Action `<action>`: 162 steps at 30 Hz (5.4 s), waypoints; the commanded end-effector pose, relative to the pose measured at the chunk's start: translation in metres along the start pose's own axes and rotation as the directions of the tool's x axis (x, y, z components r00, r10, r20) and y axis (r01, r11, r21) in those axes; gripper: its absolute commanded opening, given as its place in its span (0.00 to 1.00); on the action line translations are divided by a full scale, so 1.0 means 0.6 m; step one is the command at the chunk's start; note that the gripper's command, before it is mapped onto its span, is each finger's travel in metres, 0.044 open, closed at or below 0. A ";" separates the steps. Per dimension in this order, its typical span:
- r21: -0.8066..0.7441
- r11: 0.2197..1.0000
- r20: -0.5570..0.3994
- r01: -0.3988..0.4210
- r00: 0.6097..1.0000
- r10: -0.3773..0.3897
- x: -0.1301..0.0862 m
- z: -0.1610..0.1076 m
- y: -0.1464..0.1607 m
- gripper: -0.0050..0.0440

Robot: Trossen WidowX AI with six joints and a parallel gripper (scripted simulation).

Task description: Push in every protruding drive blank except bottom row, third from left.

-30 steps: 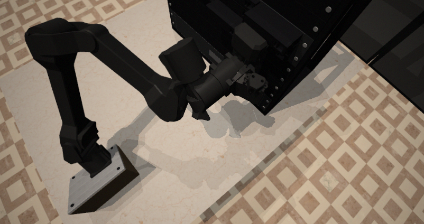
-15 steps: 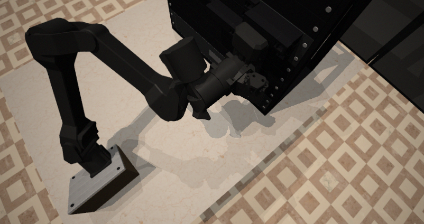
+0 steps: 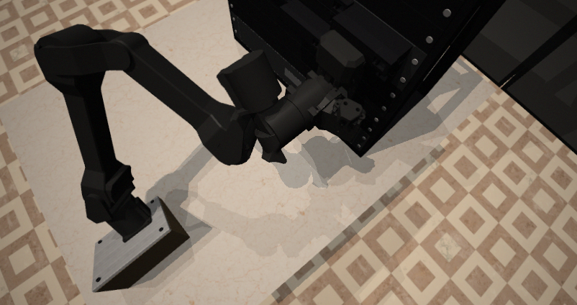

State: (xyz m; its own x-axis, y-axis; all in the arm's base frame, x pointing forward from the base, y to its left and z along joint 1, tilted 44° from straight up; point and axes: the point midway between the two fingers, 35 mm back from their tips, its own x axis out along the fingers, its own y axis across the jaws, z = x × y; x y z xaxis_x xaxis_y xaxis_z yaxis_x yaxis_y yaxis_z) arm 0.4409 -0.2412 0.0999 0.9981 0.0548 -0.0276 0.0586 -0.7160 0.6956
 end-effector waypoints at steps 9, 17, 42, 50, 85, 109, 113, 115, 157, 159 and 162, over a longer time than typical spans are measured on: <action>-0.029 0.999 -0.013 -0.034 0.999 0.034 0.006 -0.013 0.026 0.10; -0.029 0.999 -0.013 -0.034 0.999 0.034 -0.045 -0.013 0.025 0.10; -0.029 0.999 -0.013 -0.034 0.999 0.034 -0.139 -0.011 0.096 0.10; -0.029 0.999 -0.013 -0.034 0.999 0.034 -0.083 -0.012 0.098 0.10; -0.029 0.999 -0.013 -0.034 0.999 0.034 -0.074 -0.009 0.104 0.10; -0.029 0.999 -0.013 -0.034 0.999 0.034 -0.050 -0.009 0.105 0.10; -0.029 0.999 -0.013 -0.034 0.999 0.034 -0.041 -0.009 0.106 0.10; -0.029 0.999 -0.013 -0.034 0.999 0.034 -0.041 -0.009 0.106 0.10; -0.029 0.999 -0.013 -0.034 0.999 0.034 -0.017 -0.010 0.111 0.10; -0.029 0.999 -0.013 -0.034 0.999 0.034 -0.017 -0.010 0.111 0.10; -0.029 0.999 -0.013 -0.034 0.999 0.034 -0.017 -0.010 0.111 0.10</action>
State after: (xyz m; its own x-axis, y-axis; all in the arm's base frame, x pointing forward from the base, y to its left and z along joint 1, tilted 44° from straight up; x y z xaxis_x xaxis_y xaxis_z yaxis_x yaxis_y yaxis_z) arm 0.4315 -0.2811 0.1404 0.9984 0.0548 -0.0118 0.0473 -0.7118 0.7008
